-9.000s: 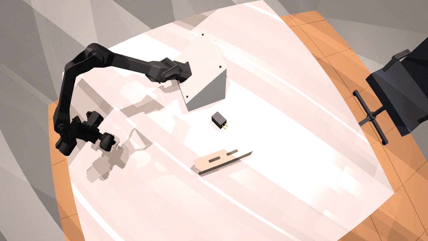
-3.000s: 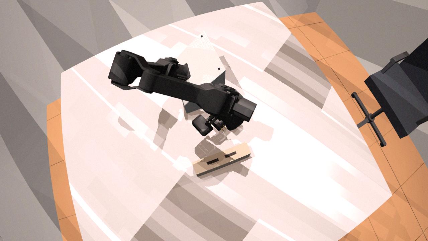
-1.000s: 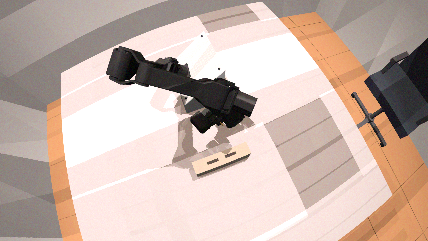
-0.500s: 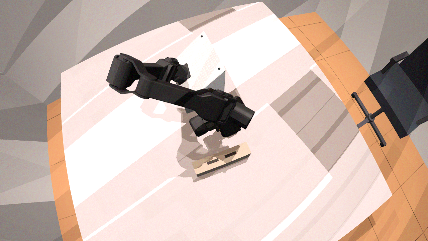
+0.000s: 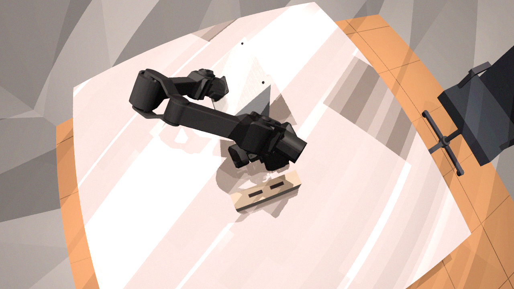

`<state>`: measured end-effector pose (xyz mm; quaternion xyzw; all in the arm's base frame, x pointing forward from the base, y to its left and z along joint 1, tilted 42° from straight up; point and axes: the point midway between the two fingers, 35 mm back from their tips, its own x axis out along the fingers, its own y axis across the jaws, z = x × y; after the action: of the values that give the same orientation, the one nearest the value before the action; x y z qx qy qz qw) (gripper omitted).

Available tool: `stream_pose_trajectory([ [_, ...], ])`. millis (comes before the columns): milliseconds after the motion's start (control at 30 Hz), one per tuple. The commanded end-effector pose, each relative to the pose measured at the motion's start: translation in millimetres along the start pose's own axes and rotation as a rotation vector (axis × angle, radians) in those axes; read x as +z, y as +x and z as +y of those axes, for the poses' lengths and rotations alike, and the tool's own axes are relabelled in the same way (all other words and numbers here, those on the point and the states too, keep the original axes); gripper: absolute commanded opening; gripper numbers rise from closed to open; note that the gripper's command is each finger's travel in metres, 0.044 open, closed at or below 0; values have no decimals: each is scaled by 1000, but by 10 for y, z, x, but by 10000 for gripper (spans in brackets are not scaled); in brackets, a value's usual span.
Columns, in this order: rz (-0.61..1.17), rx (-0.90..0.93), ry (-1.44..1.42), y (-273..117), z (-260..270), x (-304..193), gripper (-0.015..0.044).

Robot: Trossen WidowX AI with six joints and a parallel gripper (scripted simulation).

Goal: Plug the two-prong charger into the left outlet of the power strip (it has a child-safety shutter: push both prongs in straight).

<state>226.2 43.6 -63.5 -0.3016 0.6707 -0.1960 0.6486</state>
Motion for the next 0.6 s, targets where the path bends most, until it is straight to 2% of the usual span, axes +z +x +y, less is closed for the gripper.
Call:
stream_pose_trajectory([
  [0, -5, -3, 6, 1, -11, 66, 0],
  [567, -6, -2, 43, 30, -46, 305, 0],
])
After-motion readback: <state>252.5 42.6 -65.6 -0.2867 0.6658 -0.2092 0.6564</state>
